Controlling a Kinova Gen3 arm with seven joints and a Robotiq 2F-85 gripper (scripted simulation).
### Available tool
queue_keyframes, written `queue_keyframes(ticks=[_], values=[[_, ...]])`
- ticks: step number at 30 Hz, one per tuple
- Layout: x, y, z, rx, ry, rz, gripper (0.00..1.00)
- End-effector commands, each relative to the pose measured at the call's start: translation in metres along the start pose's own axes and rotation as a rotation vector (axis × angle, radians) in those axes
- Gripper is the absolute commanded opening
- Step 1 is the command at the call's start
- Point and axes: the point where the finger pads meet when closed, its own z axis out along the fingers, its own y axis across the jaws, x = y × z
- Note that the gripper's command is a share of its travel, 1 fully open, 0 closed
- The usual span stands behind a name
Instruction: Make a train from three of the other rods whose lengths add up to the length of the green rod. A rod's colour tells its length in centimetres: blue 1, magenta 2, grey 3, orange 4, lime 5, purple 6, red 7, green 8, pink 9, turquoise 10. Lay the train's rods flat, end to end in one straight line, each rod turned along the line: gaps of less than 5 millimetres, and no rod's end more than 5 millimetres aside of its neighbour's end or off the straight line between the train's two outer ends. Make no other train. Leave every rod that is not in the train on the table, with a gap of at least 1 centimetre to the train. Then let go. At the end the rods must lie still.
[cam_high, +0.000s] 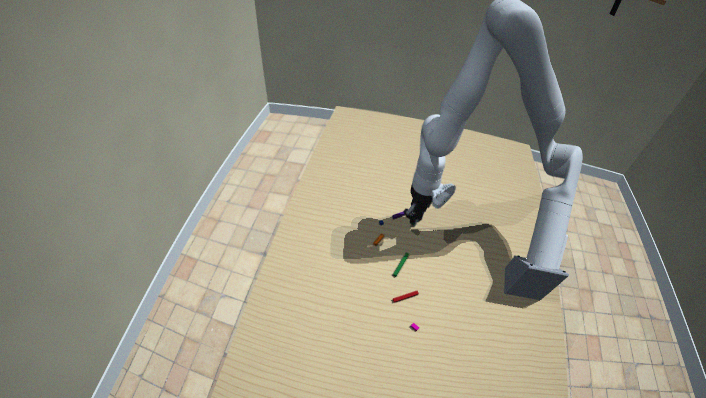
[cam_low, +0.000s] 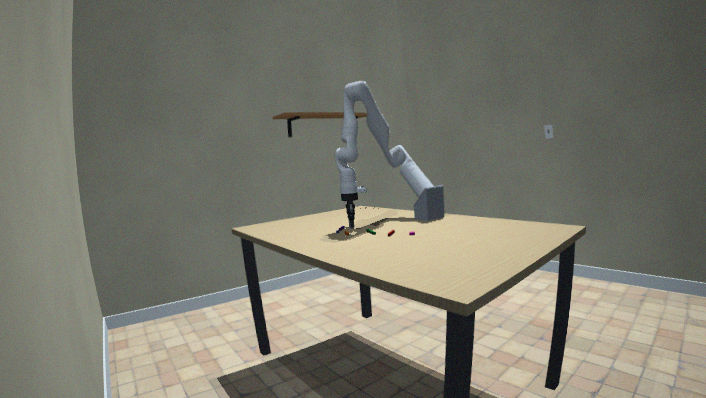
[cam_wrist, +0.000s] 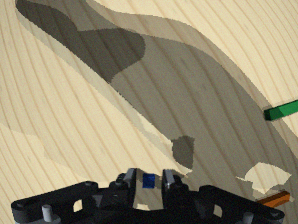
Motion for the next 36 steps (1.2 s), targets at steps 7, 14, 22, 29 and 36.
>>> queue_keyframes(ticks=[7,14,22,29,36], values=[[0.0,0.0,-0.009,-0.001,-0.001,0.0,0.24],[0.0,0.0,-0.041,-0.001,-0.001,0.0,0.24],[0.0,0.0,-0.072,-0.001,-0.001,0.0,0.24],[0.0,0.0,-0.09,-0.001,-0.001,0.0,0.24],[0.0,0.0,-0.09,-0.001,-0.001,0.0,1.0]])
